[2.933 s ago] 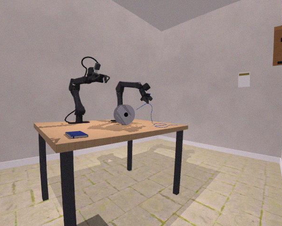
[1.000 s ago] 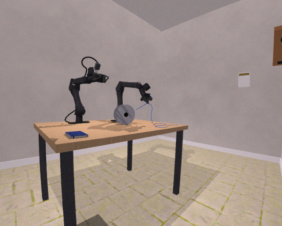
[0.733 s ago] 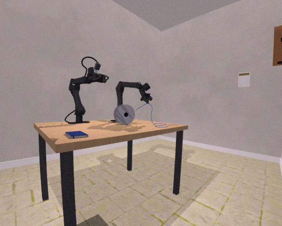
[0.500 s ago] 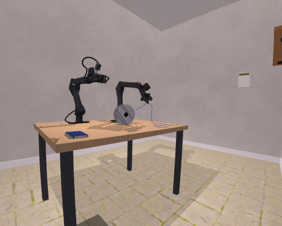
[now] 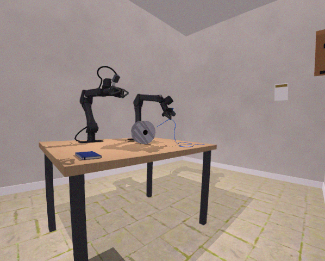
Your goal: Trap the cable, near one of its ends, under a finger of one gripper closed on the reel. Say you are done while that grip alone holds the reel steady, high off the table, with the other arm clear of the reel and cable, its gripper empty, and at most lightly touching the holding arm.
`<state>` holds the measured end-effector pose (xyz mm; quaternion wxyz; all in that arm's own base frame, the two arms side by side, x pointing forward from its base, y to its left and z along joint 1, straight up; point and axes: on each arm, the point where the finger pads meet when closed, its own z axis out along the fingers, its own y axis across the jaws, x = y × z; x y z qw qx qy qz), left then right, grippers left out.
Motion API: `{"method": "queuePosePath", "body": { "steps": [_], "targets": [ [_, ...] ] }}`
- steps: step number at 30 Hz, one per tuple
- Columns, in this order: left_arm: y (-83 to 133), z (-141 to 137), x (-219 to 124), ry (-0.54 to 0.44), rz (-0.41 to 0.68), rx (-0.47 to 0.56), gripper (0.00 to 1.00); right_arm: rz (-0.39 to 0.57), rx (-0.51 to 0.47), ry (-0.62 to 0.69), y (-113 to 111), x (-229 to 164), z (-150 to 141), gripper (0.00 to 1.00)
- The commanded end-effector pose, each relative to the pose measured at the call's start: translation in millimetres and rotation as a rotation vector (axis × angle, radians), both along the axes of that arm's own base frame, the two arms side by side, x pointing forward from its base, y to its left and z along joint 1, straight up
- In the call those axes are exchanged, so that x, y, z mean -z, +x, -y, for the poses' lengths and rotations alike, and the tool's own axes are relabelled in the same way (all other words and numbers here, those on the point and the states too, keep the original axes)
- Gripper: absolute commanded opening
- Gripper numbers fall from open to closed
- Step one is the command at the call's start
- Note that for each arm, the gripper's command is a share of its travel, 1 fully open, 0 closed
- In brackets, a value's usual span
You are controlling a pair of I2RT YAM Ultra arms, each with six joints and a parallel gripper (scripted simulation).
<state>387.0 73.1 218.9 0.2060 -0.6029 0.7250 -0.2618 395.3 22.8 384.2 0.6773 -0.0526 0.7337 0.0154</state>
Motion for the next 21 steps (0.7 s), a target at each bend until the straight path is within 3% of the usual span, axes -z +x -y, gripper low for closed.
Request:
{"method": "queuePosePath", "body": {
  "steps": [1,8,21],
  "targets": [
    [5,-3,-29,0.040,0.077,-0.004,0.00,-0.029,-0.067,-0.034,3,1,-15,0.75],
    [5,-3,-29,0.040,0.077,-0.004,0.00,-0.057,-0.137,-0.068,5,6,-31,0.75],
    [5,-3,-29,0.040,0.077,-0.004,0.00,-0.196,-0.380,-0.162,11,51,-80,0.75]
  ]
}}
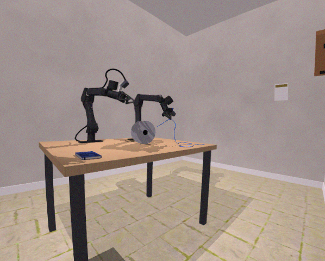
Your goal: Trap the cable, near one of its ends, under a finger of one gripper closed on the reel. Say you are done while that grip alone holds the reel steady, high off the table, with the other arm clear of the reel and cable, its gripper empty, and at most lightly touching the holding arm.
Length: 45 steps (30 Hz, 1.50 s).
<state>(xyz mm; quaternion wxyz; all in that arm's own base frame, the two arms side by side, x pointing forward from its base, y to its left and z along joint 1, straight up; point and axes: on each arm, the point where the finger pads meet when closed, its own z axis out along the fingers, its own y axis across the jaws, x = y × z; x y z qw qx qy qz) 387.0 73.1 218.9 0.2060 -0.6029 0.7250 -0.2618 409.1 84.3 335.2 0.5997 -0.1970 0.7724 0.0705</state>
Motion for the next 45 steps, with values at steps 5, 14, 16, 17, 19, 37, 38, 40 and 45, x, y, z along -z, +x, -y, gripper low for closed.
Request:
{"method": "queuePosePath", "body": {
  "steps": [5,14,16,17,19,37,38,40,45],
  "targets": [
    [5,-3,-29,0.040,0.077,-0.004,0.00,-0.057,-0.158,-0.051,-4,11,-31,0.75],
    [5,-3,-29,0.040,0.077,-0.004,0.00,-0.135,-0.352,-0.091,-13,37,-67,0.75],
    [5,-3,-29,0.040,0.077,-0.004,0.00,-0.150,-0.394,-0.097,-15,42,-74,0.75],
    [5,-3,-29,0.040,0.077,-0.004,0.00,-0.158,-0.415,-0.099,-17,44,-78,0.75],
    [5,-3,-29,0.040,0.077,-0.004,0.00,-0.165,-0.435,-0.101,-18,47,-81,0.75],
    [5,-3,-29,0.040,0.077,-0.004,0.00,-0.239,-0.684,-0.107,-40,71,-122,0.75],
    [5,-3,-29,0.040,0.077,-0.004,0.00,-0.229,-0.696,-0.108,-41,67,-124,0.75],
    [5,-3,-29,0.040,0.077,-0.004,0.00,-0.249,-0.719,-0.104,-43,75,-127,0.75],
    [5,-3,-29,0.040,0.077,-0.004,0.00,-0.258,-0.763,-0.100,-48,77,-134,0.75]
  ]
}}
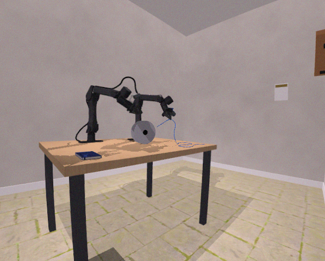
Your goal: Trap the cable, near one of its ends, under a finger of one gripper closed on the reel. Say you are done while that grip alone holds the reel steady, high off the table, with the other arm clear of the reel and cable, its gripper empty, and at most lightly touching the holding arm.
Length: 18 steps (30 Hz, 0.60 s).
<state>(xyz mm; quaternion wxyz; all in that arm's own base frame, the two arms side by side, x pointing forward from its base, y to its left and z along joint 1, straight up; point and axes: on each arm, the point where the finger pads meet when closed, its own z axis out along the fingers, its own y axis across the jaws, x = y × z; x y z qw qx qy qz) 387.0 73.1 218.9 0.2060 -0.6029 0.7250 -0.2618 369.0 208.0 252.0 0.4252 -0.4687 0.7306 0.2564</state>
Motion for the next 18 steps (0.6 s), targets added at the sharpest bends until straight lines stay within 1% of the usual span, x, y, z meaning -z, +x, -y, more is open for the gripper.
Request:
{"method": "queuePosePath", "body": {
  "steps": [1,7,10,13,18],
  "targets": [
    [5.0,-3.0,-28.8,0.040,0.077,-0.004,0.00,-0.005,-0.068,0.012,-8.7,-5.9,-11.0,0.75],
    [5.0,-3.0,-28.8,0.040,0.077,-0.004,0.00,-0.014,-0.098,0.017,-12.4,-4.5,-15.7,0.75],
    [5.0,-3.0,-28.8,0.040,0.077,-0.004,0.00,-0.001,-0.098,0.021,-12.0,-9.8,-14.9,0.75],
    [5.0,-3.0,-28.8,0.040,0.077,-0.004,0.00,-0.023,-0.110,0.018,-13.1,-1.4,-18.2,0.75],
    [5.0,-3.0,-28.8,0.040,0.077,-0.004,0.00,-0.010,-0.110,0.021,-13.6,-6.8,-17.0,0.75]
  ]
}}
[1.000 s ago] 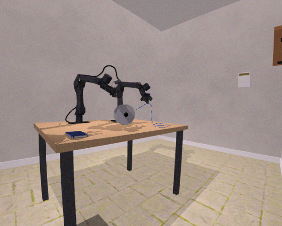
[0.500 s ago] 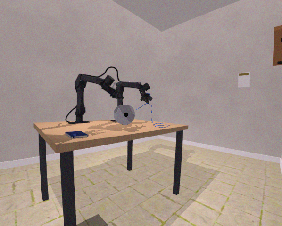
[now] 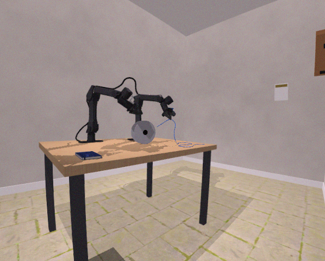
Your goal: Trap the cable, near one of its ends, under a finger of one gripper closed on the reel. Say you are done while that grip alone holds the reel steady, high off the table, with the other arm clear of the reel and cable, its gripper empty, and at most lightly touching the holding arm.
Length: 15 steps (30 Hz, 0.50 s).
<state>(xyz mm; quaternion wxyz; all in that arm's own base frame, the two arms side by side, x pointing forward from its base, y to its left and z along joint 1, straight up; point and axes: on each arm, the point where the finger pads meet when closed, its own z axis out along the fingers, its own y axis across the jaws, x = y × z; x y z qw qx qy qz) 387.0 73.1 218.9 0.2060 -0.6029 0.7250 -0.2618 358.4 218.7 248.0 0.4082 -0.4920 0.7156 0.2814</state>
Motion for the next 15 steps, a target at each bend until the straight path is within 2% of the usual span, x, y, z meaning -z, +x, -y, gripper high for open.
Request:
{"method": "queuePosePath", "body": {
  "steps": [1,8,10,11,15],
  "targets": [
    [5,-3,-29,0.040,0.077,-0.004,0.00,0.012,-0.032,0.013,-3,-11,-6,0.75],
    [5,-3,-28,0.039,0.074,-0.005,0.00,0.002,-0.032,0.011,-4,-6,-6,0.75],
    [4,-3,-28,0.039,0.072,-0.005,0.00,-0.036,-0.031,0.003,-9,10,-5,0.75],
    [4,-4,-28,0.038,0.071,-0.005,0.00,-0.012,-0.031,0.009,-6,7,-6,0.75],
    [4,-4,-27,0.038,0.067,-0.006,0.00,-0.019,-0.033,0.009,-6,18,-8,0.75]
  ]
}}
